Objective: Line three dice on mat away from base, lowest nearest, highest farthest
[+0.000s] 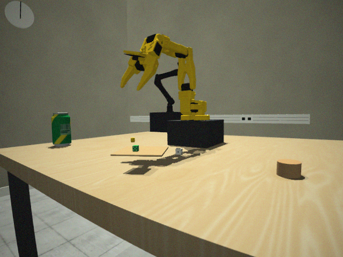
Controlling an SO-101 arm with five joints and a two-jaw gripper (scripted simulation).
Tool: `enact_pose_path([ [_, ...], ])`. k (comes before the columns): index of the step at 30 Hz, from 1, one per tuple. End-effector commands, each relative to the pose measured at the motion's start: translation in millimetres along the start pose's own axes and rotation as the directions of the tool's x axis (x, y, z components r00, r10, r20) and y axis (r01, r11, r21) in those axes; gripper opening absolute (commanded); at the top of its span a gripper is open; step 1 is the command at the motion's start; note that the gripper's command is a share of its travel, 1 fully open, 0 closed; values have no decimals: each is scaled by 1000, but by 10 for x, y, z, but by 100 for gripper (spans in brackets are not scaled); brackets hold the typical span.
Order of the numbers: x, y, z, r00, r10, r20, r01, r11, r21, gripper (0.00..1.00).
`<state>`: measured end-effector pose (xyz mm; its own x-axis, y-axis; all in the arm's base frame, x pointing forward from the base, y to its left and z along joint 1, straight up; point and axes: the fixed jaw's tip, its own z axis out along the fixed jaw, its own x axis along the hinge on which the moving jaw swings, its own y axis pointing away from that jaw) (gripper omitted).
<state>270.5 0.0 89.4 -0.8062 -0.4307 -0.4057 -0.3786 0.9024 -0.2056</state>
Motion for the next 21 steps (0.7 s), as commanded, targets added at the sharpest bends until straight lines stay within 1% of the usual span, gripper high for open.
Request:
enact_pose_path([
  [1, -61, 284, 20, 998, 50, 31, -49, 998, -40, 25],
  [9, -93, 820, 28, 989, 145, 42, -138, 981, -133, 25],
  [11, -93, 820, 28, 989, 145, 42, -138, 981, -133, 25],
  [16, -72, 1044, 18, 982, 185, 36, -176, 969, -173, 25],
  [21, -55, 1151, 11, 979, 203, 31, -194, 962, -193, 25],
])
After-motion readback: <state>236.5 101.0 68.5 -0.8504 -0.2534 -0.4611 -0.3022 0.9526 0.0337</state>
